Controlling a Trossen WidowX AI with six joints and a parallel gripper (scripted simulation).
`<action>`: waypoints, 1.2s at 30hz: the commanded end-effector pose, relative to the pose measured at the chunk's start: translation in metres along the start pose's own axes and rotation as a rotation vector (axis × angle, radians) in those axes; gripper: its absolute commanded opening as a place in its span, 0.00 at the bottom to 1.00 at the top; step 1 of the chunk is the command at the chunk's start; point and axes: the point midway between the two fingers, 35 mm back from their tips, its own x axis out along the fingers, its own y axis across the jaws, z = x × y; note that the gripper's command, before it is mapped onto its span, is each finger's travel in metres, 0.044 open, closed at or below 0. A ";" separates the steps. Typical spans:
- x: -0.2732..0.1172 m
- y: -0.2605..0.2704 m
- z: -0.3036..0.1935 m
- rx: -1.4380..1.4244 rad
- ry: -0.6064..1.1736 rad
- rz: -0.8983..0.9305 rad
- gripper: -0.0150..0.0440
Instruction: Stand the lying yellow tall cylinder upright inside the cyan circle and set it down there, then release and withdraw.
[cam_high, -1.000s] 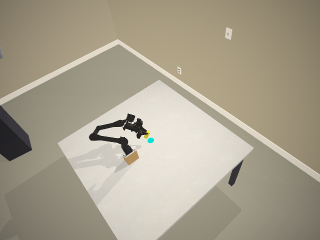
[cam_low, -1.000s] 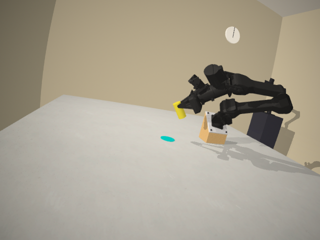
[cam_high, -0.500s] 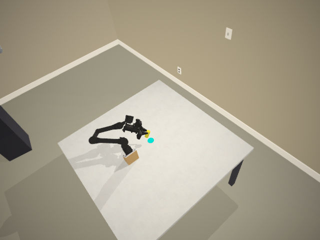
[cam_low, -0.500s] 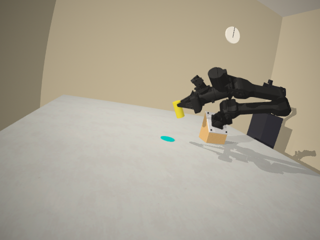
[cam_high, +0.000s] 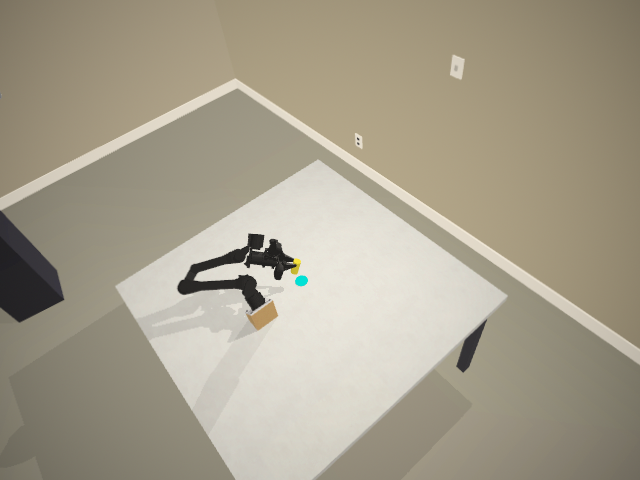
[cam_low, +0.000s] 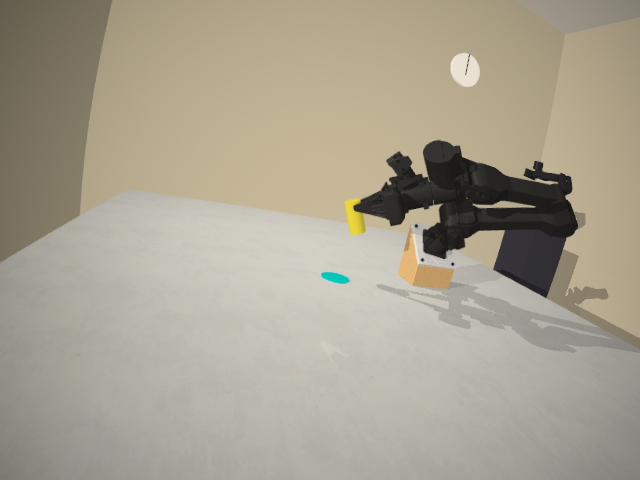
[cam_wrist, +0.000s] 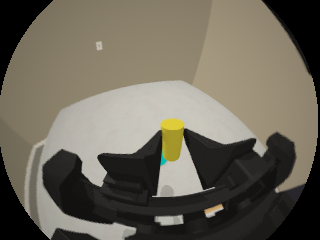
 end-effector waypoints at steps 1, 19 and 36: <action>0.000 0.000 0.001 0.018 -0.037 0.015 0.43; -0.001 0.001 0.004 0.086 -0.146 0.081 0.43; -0.001 0.003 0.007 0.139 -0.217 0.135 0.43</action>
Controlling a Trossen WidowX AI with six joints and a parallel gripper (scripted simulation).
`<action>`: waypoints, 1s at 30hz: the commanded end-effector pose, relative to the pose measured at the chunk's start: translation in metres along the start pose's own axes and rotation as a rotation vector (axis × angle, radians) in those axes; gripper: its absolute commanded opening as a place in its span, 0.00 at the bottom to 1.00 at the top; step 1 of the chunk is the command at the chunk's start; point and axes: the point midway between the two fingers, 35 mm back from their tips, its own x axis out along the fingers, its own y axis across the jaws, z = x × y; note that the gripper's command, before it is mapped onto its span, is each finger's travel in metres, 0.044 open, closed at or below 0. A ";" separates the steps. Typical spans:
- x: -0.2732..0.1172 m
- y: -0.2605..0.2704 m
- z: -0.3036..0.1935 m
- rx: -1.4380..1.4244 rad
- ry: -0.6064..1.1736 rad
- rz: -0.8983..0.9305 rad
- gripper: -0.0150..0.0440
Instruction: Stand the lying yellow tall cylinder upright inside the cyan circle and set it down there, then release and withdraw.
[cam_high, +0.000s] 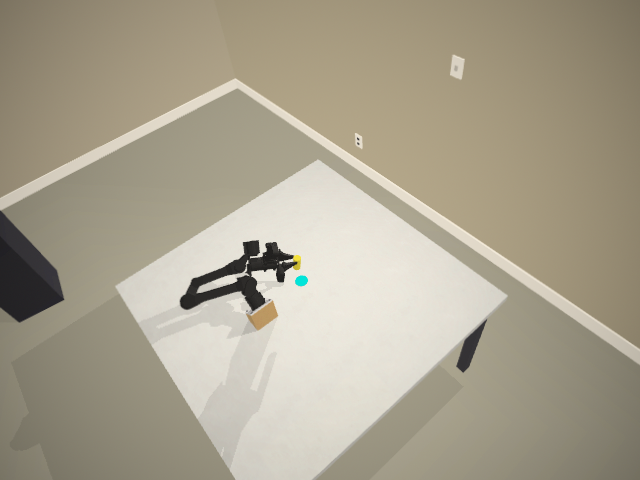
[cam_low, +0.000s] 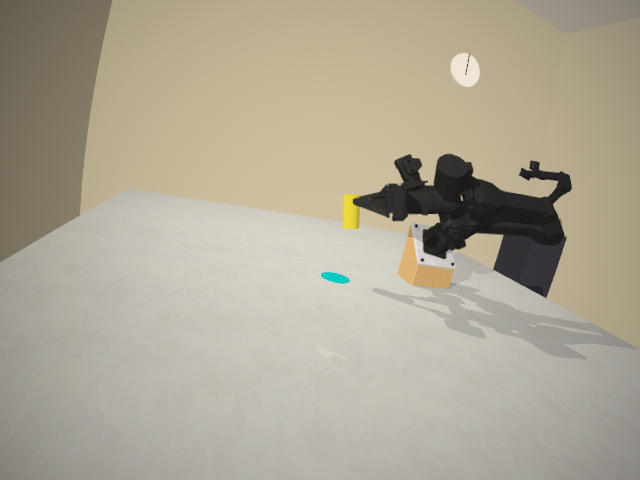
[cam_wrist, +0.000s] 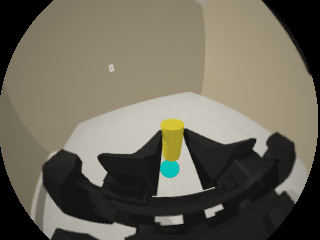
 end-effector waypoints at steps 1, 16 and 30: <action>0.000 0.000 0.001 0.008 -0.016 0.008 0.43; 0.002 0.000 -0.001 0.013 -0.013 0.001 0.43; 0.017 0.001 -0.020 0.046 0.001 -0.056 0.43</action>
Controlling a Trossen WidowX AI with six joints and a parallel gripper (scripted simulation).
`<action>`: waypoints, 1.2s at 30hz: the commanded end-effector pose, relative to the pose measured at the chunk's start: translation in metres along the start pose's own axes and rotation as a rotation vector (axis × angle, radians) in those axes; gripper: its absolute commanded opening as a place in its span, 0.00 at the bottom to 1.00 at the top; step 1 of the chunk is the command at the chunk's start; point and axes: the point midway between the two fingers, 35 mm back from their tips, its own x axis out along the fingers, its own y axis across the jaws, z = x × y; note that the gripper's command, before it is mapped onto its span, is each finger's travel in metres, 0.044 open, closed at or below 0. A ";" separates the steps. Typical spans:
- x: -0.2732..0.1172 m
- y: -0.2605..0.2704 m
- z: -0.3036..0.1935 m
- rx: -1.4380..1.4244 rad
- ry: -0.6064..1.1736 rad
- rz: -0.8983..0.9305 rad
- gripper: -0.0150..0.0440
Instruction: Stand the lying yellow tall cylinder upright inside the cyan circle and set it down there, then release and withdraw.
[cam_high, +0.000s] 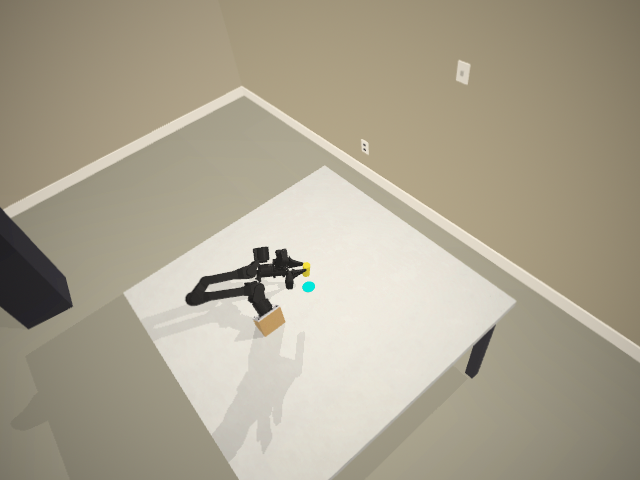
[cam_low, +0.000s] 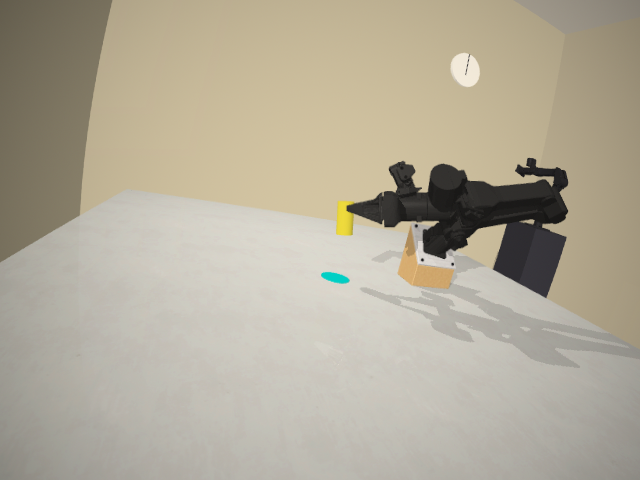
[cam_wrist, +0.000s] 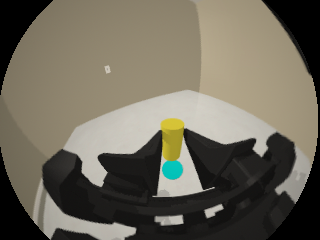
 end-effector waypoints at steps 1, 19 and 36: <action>0.005 -0.003 -0.008 0.009 0.002 -0.028 0.43; 0.016 -0.003 -0.036 0.022 -0.017 -0.077 0.43; 0.016 -0.005 -0.062 0.014 -0.066 -0.083 0.43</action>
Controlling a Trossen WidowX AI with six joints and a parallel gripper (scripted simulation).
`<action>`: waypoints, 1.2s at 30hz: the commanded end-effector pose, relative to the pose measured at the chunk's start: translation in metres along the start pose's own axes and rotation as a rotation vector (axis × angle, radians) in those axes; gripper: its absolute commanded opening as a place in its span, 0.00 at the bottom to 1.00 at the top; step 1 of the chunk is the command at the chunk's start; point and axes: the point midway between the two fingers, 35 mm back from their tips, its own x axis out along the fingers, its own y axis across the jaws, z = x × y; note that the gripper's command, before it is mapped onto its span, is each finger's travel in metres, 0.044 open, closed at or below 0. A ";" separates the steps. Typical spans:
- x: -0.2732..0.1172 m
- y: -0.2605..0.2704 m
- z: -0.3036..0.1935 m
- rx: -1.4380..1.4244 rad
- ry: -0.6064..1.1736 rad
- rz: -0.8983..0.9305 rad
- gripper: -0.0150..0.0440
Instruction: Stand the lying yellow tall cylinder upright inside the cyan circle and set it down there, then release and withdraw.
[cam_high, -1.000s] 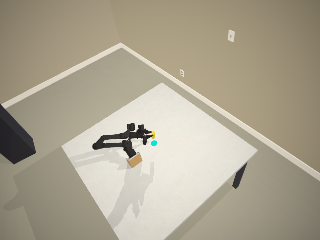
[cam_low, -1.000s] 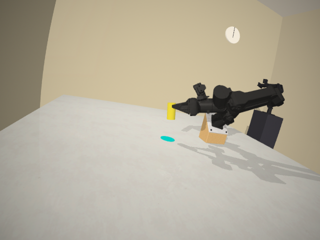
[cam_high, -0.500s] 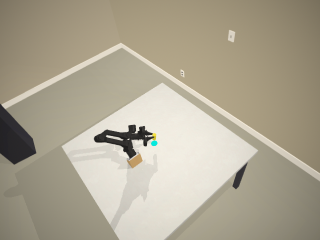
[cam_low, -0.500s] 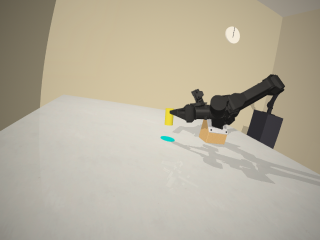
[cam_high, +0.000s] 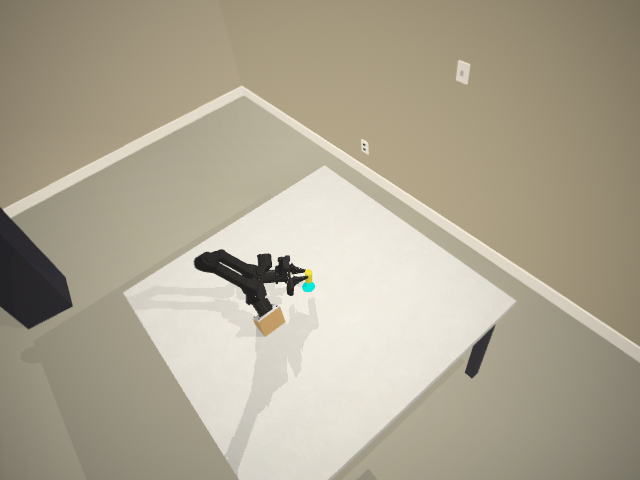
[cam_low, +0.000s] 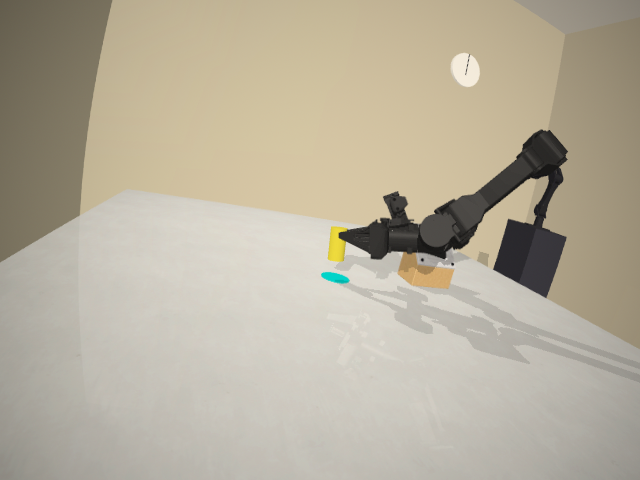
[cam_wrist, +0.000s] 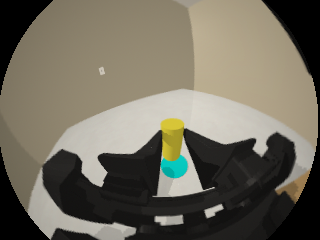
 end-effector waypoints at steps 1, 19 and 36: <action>-0.001 -0.005 -0.007 -0.007 -0.019 -0.008 0.43; -0.005 -0.007 -0.026 -0.013 -0.060 0.020 0.43; -0.002 -0.010 -0.040 -0.009 -0.048 0.021 0.43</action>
